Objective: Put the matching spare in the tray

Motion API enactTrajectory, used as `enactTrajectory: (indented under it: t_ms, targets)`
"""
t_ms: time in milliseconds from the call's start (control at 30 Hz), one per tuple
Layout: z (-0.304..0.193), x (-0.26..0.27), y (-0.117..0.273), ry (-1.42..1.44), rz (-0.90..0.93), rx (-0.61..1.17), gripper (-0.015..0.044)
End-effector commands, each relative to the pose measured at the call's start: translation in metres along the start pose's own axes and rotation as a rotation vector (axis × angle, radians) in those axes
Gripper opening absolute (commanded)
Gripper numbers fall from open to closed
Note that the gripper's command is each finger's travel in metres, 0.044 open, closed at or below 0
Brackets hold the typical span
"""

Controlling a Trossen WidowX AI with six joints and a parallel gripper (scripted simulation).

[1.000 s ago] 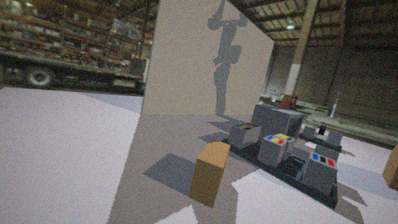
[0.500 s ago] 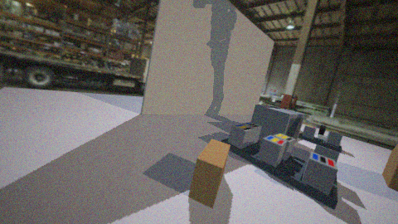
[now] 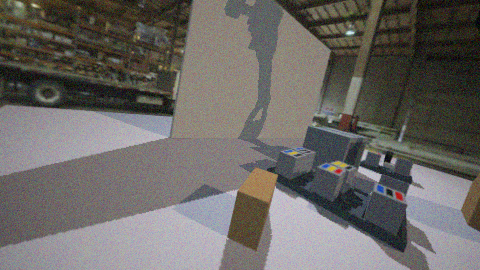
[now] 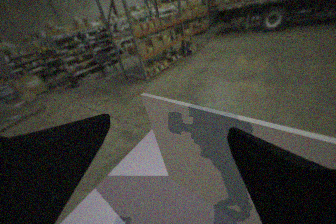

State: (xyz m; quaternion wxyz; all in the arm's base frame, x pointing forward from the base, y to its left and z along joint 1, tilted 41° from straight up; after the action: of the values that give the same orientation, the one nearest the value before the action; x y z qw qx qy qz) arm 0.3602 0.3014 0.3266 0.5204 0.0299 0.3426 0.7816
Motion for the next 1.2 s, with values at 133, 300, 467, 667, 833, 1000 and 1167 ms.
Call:
enactTrajectory:
  t_ms: [133, 300, 467, 667, 833, 1000, 1167]
  targets:
    - [-0.089, -0.046, -0.068, -0.142, -0.181, 0.433, 0.0440]
    - [-0.146, -0.075, -0.090, -0.222, -0.309, 0.686, 0.0440]
    - [-0.206, -0.107, -0.100, -0.295, -0.460, 0.952, 0.0440]
    - [-0.259, -0.136, -0.098, -0.343, -0.613, 1.202, 0.0440]
    - [-0.259, -0.136, -0.098, -0.343, -0.613, 1.202, 0.0440]
    - [-0.259, -0.136, -0.098, -0.343, -0.613, 1.202, 0.0440]
    - [-0.259, -0.136, -0.098, -0.343, -0.613, 1.202, 0.0440]
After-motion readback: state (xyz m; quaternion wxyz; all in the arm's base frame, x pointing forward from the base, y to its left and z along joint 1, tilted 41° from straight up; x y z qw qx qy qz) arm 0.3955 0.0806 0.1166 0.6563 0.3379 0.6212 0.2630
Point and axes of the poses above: the point midway between the two fingers, 35 mm back from their tips, its own y axis back along the fingers, its own x axis across the jaws, z = x × y, the point moved 5 cm from there along y, back along the fingers, and after that the axes turned 3 degrees about y, right-handed, at the moved point
